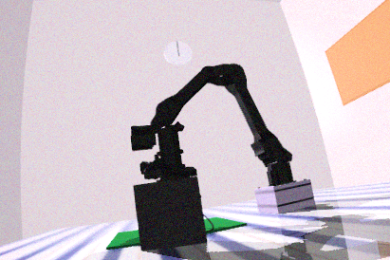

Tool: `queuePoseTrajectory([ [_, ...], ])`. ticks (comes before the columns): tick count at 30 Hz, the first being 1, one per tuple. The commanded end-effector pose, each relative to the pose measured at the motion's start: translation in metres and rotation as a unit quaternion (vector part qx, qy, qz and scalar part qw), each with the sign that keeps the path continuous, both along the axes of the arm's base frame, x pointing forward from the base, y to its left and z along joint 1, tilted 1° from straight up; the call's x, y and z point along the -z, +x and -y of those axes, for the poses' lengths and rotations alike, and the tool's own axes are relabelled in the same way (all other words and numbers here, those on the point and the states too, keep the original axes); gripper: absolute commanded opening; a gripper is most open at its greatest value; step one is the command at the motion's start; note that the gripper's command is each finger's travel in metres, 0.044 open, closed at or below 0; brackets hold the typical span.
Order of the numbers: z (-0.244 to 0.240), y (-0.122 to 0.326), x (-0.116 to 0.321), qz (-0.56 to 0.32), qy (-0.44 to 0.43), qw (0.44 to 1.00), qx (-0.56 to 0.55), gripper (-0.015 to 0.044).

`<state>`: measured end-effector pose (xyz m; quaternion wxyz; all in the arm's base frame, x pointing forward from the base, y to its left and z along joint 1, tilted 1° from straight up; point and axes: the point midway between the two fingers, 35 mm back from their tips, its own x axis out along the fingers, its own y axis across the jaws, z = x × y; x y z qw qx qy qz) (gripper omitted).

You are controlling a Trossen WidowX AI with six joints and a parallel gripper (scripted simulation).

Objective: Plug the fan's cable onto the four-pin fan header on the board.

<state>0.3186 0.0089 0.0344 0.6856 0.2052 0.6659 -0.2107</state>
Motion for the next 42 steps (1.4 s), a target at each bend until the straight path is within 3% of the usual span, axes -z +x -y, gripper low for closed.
queuePoseTrajectory([
  [1, -0.007, 0.001, 0.001, -0.003, 0.001, 0.998, -0.063, 0.0],
  [19, -0.04, 0.007, 0.002, -0.006, -0.004, 0.932, -0.362, 0.0],
  [42, -0.043, 0.015, 0.0, -0.006, -0.005, 0.927, -0.375, 0.0],
])
